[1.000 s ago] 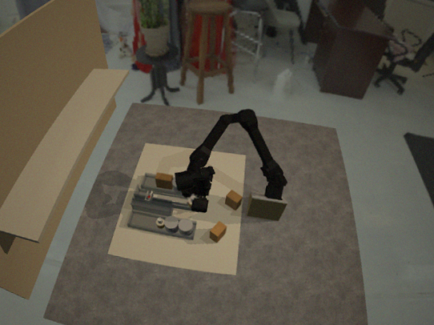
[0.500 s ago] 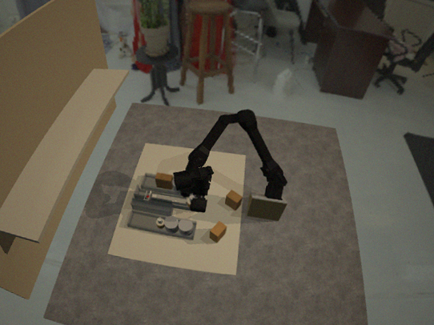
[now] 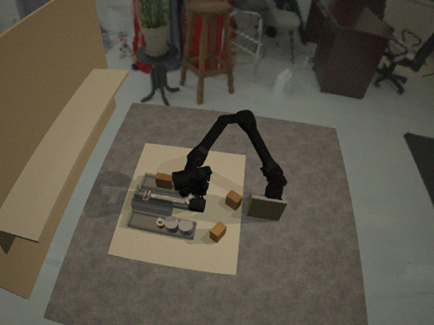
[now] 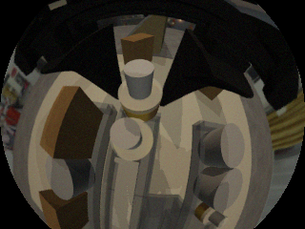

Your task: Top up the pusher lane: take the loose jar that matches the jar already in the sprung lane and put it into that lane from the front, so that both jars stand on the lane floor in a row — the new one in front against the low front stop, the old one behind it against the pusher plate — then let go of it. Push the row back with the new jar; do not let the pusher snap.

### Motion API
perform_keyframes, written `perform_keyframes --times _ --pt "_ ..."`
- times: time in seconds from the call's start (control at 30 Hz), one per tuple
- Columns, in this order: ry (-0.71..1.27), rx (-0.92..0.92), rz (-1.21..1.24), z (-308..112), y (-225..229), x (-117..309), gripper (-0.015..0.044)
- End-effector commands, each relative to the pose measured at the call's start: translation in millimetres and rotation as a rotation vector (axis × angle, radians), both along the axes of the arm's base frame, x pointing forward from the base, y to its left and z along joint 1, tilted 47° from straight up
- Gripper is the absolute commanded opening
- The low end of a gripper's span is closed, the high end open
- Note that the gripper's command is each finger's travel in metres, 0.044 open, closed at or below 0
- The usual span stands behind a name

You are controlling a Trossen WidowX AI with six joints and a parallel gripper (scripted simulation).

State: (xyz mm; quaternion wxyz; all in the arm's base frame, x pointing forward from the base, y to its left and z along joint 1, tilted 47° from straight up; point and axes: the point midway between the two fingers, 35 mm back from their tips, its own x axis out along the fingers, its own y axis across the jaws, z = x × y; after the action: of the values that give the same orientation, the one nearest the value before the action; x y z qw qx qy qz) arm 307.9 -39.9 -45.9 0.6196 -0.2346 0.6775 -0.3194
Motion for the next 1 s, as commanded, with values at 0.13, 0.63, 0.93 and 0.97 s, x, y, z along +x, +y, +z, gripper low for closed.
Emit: perform_keyframes --times 0.13,0.63,0.93,0.97 --pt "-0.030 -0.002 0.011 4 1 14 0.0000" --pt "-0.030 -0.002 0.011 4 1 20 0.0000" --pt "-0.031 -0.002 0.011 5 1 23 0.0000" --pt "-0.031 -0.002 0.011 5 1 23 0.0000"
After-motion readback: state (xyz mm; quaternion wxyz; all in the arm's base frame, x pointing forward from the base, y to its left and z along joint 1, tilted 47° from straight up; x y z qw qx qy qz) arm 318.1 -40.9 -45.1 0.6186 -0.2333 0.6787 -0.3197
